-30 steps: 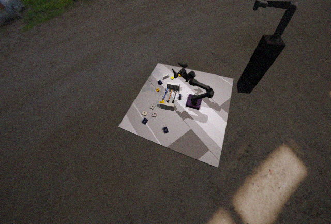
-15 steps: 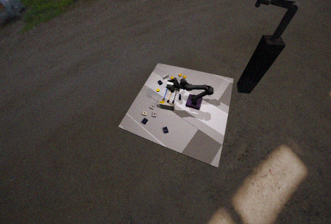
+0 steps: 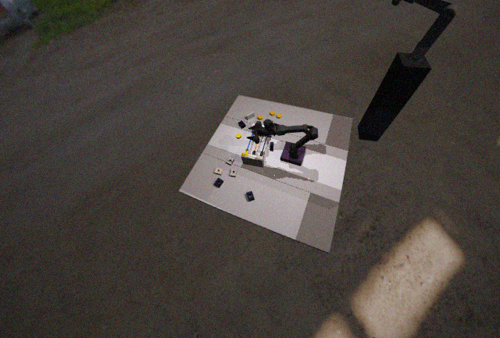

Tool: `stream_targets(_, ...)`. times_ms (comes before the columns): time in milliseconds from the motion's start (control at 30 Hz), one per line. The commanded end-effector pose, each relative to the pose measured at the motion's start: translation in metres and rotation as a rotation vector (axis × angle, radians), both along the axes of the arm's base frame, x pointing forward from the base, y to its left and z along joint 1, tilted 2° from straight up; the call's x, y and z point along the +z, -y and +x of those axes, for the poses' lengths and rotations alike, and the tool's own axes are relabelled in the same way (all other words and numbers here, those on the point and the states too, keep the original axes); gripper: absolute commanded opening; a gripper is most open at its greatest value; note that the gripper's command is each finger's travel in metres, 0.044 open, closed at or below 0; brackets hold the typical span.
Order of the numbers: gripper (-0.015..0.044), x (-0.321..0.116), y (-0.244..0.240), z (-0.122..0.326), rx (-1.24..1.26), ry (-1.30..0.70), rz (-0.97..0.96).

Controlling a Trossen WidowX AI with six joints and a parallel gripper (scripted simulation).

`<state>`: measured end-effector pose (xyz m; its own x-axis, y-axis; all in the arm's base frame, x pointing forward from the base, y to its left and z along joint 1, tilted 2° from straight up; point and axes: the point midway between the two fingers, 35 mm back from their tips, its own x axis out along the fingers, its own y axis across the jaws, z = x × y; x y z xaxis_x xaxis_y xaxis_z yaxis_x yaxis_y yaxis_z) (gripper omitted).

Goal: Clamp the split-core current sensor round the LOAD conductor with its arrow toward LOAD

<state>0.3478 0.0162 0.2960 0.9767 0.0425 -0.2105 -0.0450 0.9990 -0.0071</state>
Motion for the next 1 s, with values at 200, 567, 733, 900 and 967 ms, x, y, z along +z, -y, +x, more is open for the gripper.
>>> stream_targets(200, 0.0440, -0.081, -0.054, 0.032, 0.119, -0.708, -0.080)
stream_targets(567, 0.0440, -0.105, -0.070, 0.026, 0.151, -0.938, -0.132)
stream_targets(733, 0.0440, -0.105, -0.070, 0.026, 0.151, -0.938, -0.132)
stream_targets(900, 0.0440, -0.105, -0.070, 0.026, 0.151, -0.938, -0.132)
stream_targets(967, 0.0440, -0.105, -0.070, 0.026, 0.151, -0.938, -0.132)
